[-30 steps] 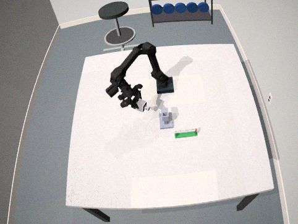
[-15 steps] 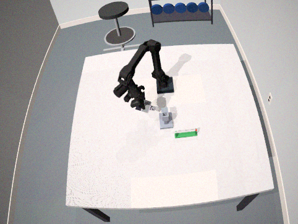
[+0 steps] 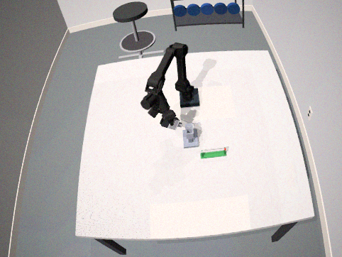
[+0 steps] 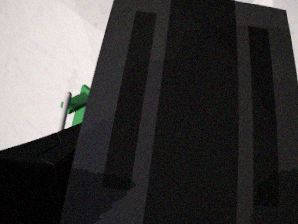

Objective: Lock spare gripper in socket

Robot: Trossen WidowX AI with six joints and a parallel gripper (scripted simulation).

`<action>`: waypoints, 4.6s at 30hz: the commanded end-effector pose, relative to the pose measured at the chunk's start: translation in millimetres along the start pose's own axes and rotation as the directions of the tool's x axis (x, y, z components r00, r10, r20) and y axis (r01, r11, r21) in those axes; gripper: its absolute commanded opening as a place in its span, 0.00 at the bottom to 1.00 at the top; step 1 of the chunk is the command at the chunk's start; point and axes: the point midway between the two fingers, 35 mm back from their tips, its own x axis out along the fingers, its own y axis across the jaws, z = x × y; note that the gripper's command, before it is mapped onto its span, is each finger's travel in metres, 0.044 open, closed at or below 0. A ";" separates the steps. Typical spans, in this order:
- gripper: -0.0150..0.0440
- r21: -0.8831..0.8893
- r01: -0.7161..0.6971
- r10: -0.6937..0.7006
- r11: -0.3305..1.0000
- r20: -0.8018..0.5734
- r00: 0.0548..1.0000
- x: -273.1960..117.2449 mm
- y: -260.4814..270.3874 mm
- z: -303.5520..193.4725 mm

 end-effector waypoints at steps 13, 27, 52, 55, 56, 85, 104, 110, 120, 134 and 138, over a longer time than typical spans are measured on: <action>0.25 -0.411 0.016 0.047 0.912 0.142 0.989 -0.5 22.9 -24.2; 0.25 -0.692 0.067 0.146 0.718 0.245 0.958 -5.1 42.2 -47.5; 0.25 -0.925 0.219 0.391 0.311 0.335 0.857 -22.5 68.6 -91.0; 0.25 -0.925 0.219 0.391 0.311 0.335 0.857 -22.5 68.6 -91.0; 0.25 -0.925 0.220 0.391 0.310 0.335 0.858 -22.0 68.5 -90.8; 0.25 -0.924 0.225 0.384 0.310 0.338 0.859 17.3 56.6 -85.1; 0.25 -0.924 0.224 0.385 0.310 0.338 0.859 43.1 47.8 -82.0; 0.25 -0.921 0.226 0.382 0.316 0.342 0.859 42.7 47.5 -81.4; 0.39 -0.921 0.226 0.382 0.316 0.342 0.859 42.7 47.5 -81.4; 1.00 -0.921 0.226 0.382 0.316 0.342 0.859 42.7 47.5 -81.4; 1.00 -0.922 0.226 0.382 0.316 0.342 0.859 39.5 48.7 -81.8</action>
